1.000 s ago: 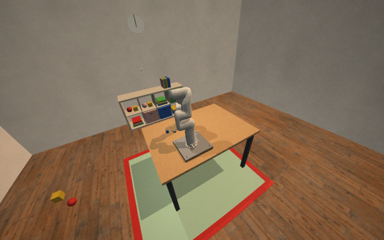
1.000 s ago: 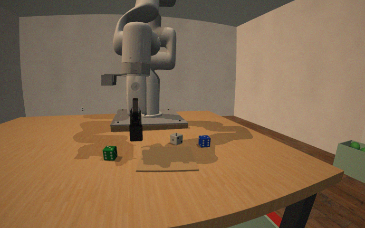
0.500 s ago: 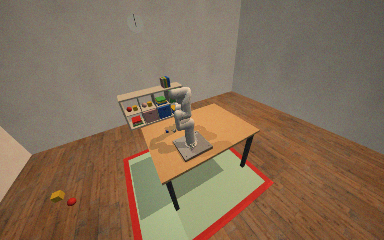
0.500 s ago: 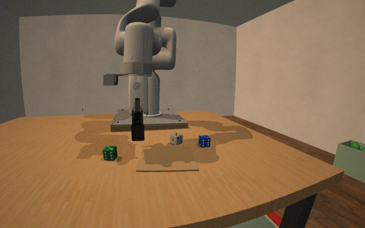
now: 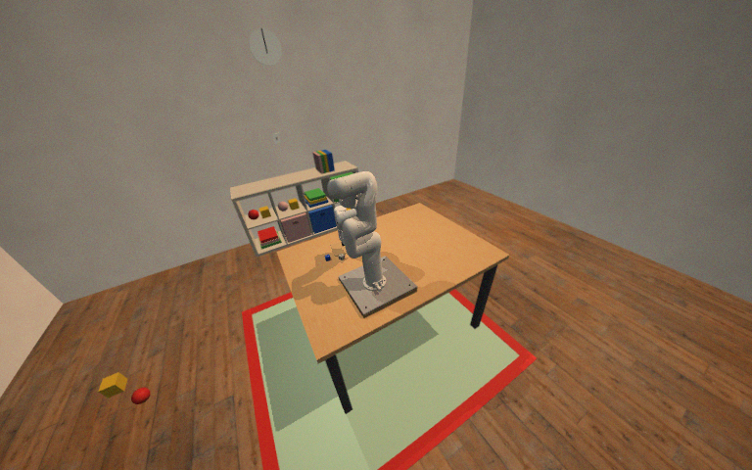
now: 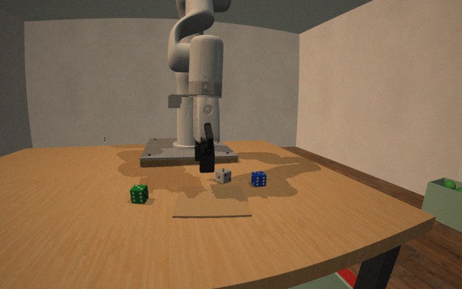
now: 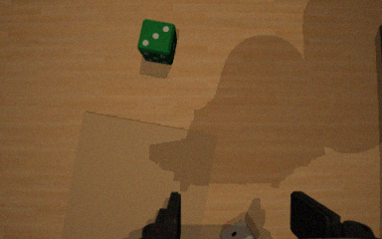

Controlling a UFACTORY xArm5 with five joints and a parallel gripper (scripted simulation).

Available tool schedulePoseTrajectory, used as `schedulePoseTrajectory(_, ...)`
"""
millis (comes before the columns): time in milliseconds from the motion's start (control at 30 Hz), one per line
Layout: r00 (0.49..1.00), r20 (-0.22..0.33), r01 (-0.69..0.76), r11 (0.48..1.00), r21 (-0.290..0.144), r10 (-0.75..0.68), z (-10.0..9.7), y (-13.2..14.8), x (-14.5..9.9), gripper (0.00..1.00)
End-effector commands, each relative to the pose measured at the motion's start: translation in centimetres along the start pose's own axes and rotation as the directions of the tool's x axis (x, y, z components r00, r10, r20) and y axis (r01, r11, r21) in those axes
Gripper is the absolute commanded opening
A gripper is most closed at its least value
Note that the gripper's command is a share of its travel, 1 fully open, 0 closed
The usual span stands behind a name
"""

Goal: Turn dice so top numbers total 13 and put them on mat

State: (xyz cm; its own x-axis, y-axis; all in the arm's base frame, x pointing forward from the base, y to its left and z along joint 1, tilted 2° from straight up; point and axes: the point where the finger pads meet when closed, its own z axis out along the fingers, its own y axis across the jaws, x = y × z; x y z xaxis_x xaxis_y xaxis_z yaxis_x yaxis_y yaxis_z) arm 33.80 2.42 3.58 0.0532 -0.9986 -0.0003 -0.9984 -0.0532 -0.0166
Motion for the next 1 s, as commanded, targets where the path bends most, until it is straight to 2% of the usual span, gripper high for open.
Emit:
schedulePoseTrajectory(0,1.000,0.003,-0.003,1.000,0.005,0.003,-0.3,1.3,-3.6,1.00)
schedulePoseTrajectory(133,1.000,0.005,-0.003,1.000,0.004,0.003,-0.3,2.5,-6.7,1.00)
schedulePoseTrajectory(200,1.000,0.005,-0.003,1.000,0.004,0.003,-0.3,2.5,-6.7,1.00)
schedulePoseTrajectory(367,1.000,0.006,-0.003,1.000,0.003,0.003,-0.4,3.8,-9.8,1.00)
schedulePoseTrajectory(500,1.000,0.007,-0.003,1.000,0.002,0.003,-0.4,4.4,-11.4,1.00)
schedulePoseTrajectory(667,1.000,0.007,-0.003,1.000,0.001,0.003,-0.4,4.7,-12.2,1.00)
schedulePoseTrajectory(967,1.000,0.007,-0.003,1.000,0.001,0.003,-0.4,4.8,-12.2,1.00)
